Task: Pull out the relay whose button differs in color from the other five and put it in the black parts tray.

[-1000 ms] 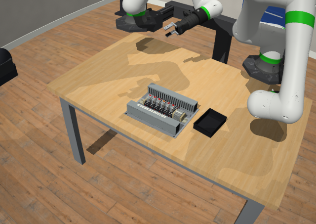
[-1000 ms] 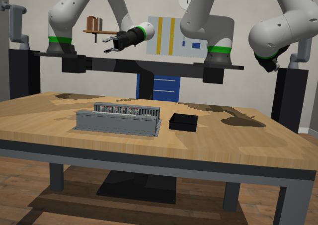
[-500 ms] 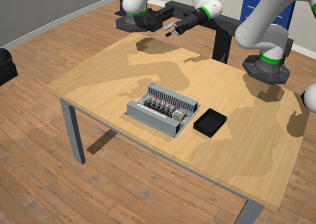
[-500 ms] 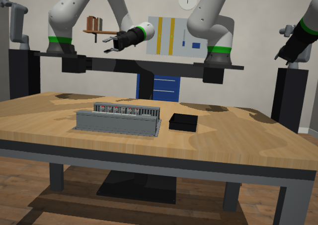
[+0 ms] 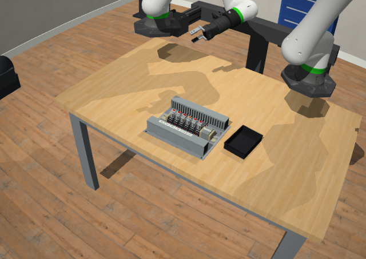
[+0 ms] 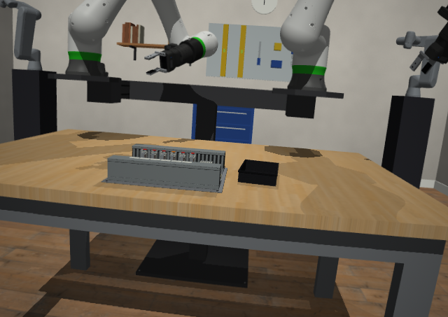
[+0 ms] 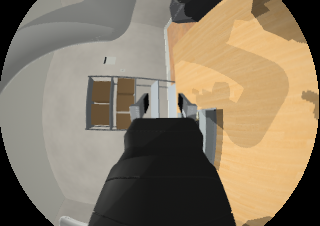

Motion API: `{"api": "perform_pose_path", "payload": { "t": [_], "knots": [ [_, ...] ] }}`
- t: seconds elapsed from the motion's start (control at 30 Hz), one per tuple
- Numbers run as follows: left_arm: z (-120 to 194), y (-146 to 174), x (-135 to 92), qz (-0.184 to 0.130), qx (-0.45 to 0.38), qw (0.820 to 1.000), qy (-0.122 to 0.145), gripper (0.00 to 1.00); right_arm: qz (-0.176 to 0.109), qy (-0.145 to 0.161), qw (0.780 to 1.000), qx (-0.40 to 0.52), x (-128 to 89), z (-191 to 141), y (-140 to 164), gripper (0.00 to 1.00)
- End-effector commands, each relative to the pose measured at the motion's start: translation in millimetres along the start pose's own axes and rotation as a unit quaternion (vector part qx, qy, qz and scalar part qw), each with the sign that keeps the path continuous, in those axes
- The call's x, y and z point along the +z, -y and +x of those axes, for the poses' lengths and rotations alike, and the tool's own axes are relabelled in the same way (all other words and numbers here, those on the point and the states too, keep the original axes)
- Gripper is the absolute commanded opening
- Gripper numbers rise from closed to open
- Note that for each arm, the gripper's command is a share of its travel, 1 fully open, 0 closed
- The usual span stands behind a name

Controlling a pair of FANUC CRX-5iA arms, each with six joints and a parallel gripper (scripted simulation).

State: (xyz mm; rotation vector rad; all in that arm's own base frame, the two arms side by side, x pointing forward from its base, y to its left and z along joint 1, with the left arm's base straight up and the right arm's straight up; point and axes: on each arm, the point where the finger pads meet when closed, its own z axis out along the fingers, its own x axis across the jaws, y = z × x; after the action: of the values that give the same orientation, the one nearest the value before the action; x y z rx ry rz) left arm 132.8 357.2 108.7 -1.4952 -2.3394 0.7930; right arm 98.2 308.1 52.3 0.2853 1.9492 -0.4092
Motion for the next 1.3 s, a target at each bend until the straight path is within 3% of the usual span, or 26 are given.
{"api": "perform_pose_path", "payload": {
  "t": [0.0,0.2,0.47,0.53,0.8,1.0,1.27],
  "knots": [
    [18,10,-14,-0.045,-0.070,0.996,0.023,1.00,0.000,0.000,1.000,0.000,0,0,0,1.00],
    [58,42,-40,-0.114,-0.202,0.971,0.059,1.00,0.000,0.000,1.000,0.000,0,0,0,1.00],
    [102,89,-70,-0.184,-0.344,0.916,0.094,1.00,0.000,0.000,1.000,0.000,0,0,0,1.00],
    [102,89,-70,-0.184,-0.344,0.916,0.094,1.00,0.000,0.000,1.000,0.000,0,0,0,1.00],
    [133,132,-91,-0.230,-0.443,0.859,0.116,1.00,0.000,0.000,1.000,0.000,0,0,0,1.00],
    [147,157,-101,-0.251,-0.490,0.826,0.125,1.00,0.000,0.000,1.000,0.000,0,0,0,1.00],
    [154,172,-108,-0.263,-0.516,0.804,0.130,1.00,0.000,0.000,1.000,0.000,0,0,0,1.00]
  ]
}}
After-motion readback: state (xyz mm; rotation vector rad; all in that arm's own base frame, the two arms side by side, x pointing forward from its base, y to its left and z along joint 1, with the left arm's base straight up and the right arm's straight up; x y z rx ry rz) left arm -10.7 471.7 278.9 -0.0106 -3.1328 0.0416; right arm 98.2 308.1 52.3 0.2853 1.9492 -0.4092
